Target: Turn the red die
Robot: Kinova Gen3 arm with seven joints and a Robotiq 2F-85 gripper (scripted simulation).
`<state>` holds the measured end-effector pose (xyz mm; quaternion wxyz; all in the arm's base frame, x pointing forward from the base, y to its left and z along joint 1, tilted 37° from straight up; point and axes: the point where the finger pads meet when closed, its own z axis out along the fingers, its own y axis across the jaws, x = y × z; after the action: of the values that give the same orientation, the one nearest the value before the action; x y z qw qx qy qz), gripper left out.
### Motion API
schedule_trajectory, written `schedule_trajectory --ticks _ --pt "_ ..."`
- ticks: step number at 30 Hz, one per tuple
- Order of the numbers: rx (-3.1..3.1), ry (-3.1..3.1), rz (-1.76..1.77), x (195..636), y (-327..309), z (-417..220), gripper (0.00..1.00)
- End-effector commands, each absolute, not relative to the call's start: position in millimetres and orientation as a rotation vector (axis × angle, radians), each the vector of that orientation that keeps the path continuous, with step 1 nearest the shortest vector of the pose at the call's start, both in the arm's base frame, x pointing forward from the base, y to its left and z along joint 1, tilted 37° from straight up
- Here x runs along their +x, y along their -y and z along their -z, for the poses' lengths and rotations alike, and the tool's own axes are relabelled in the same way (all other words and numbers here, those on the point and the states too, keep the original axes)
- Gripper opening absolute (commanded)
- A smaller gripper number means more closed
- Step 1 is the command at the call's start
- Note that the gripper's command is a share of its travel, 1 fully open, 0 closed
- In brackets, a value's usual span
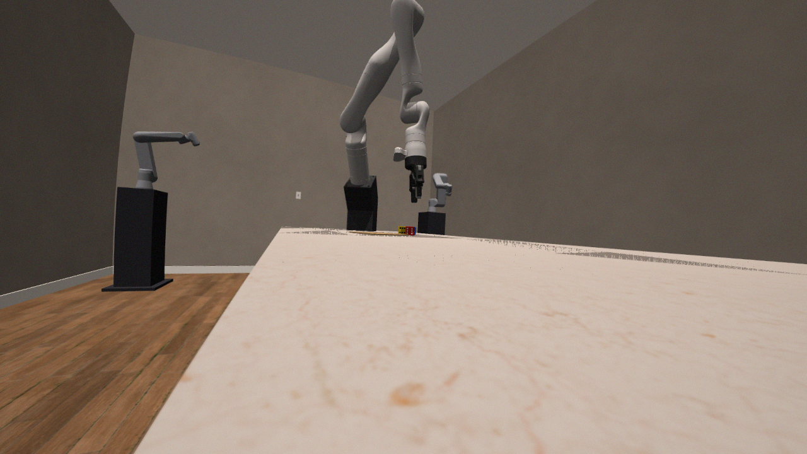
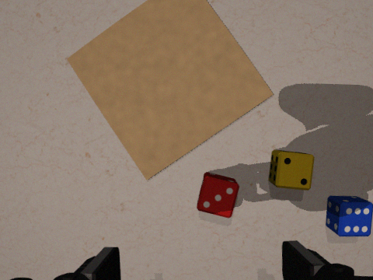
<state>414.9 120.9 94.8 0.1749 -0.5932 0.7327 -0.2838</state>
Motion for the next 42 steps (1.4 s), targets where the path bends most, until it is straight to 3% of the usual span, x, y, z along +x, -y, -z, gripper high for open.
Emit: schedule_trajectory --ticks 1,23,42 --pt "-1.881 -1.985 0.851 413 -120 -90 1.00" --pt "-2.725 -1.202 0.999 412 -110 -79 1.00" --pt "-2.973 -0.833 1.012 410 -105 -75 1.00"
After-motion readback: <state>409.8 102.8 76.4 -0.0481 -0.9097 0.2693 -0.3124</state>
